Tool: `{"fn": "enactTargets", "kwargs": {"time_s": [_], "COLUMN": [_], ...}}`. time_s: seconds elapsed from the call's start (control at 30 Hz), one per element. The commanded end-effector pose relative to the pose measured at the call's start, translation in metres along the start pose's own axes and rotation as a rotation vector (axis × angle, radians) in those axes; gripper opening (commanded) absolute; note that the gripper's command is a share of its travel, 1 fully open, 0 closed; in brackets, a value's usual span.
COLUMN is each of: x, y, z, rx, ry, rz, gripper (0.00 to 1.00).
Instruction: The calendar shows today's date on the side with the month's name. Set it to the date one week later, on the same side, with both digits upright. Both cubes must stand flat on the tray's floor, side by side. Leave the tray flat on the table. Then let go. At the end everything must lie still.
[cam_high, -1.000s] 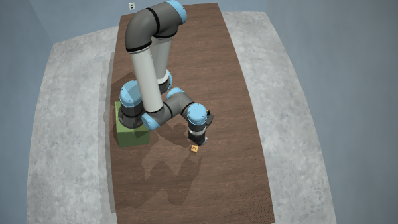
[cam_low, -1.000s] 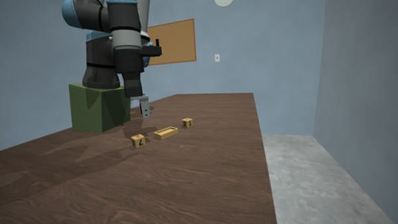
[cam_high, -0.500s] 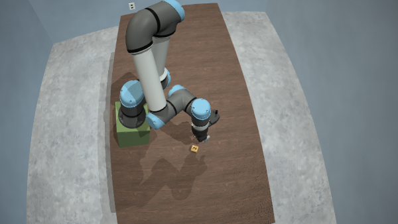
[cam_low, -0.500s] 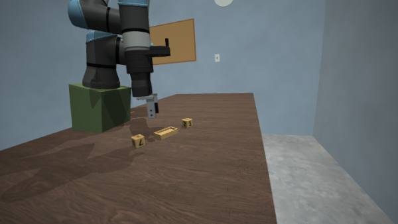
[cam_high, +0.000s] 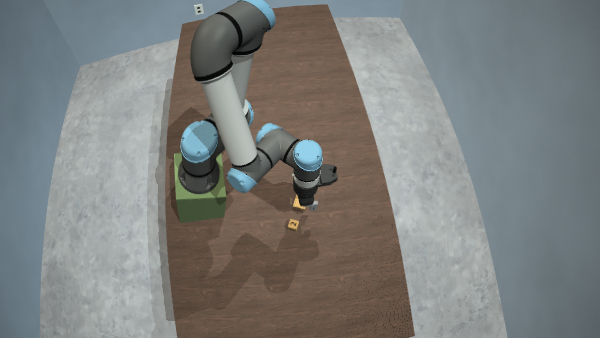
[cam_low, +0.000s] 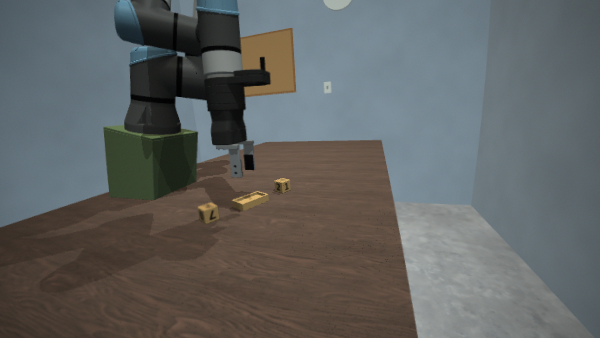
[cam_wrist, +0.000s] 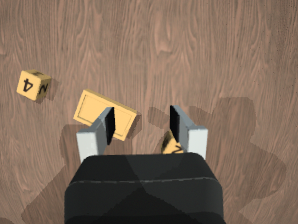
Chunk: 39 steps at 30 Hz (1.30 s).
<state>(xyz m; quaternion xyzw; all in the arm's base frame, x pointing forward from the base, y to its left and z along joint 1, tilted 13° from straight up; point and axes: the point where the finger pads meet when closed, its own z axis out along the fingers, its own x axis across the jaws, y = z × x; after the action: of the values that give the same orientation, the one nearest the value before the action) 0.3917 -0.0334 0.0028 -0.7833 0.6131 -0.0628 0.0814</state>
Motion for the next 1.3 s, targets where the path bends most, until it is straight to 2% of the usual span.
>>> {"fn": "enactTargets", "kwargs": {"time_s": [0.0, 0.2, 0.7, 0.77, 1.27], "x": [-0.008, -0.013, -0.039, -0.039, -0.069], "y": [-0.008, -0.012, -0.024, -0.024, -0.030], "z": [0.000, 0.001, 0.002, 0.002, 0.002], "rx": [0.000, -0.001, 0.001, 0.001, 0.006], "ry": [0.001, 0.002, 0.004, 0.004, 0.003], "rz": [0.167, 0.270, 0.721, 0.721, 1.148], "gripper": [1.00, 1.00, 1.00, 1.00, 1.00]}}
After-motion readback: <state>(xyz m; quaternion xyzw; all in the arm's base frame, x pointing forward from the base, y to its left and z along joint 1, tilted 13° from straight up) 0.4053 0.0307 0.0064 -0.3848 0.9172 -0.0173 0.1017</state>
